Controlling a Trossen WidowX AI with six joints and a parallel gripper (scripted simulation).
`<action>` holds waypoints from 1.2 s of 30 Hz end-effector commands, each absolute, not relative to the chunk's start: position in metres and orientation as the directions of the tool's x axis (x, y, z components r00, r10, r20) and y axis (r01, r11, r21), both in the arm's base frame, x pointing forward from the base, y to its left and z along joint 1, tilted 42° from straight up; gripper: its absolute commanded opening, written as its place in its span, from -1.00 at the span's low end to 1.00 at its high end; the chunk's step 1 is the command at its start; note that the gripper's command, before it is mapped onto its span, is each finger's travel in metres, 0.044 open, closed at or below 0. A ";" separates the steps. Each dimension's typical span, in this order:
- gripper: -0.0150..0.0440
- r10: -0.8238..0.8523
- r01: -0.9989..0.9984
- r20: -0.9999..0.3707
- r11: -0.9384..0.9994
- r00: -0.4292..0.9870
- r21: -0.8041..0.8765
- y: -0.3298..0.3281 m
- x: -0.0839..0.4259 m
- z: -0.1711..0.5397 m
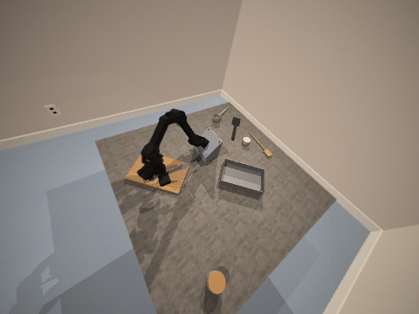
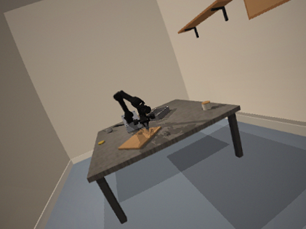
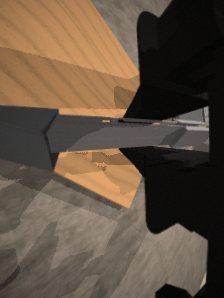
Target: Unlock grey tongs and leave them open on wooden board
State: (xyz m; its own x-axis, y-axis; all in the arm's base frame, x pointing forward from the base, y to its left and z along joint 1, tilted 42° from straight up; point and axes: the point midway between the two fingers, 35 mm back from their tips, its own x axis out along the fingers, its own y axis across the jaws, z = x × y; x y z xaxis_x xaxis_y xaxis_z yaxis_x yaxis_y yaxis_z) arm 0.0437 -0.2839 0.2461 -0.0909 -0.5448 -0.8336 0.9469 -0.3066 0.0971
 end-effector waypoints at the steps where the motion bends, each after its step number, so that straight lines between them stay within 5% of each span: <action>1: -1.00 -0.572 0.941 -0.817 -0.313 -0.079 0.129 -0.279 0.026 0.256; 36: -1.00 -0.683 0.897 -0.720 -0.388 -0.124 0.213 -0.248 -0.058 0.290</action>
State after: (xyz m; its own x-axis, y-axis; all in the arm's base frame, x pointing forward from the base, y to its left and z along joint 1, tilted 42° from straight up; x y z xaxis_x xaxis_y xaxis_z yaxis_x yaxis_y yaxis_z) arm -0.0578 -0.2508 0.2859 -0.1246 -0.6682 -0.7335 0.8934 -0.3971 0.2100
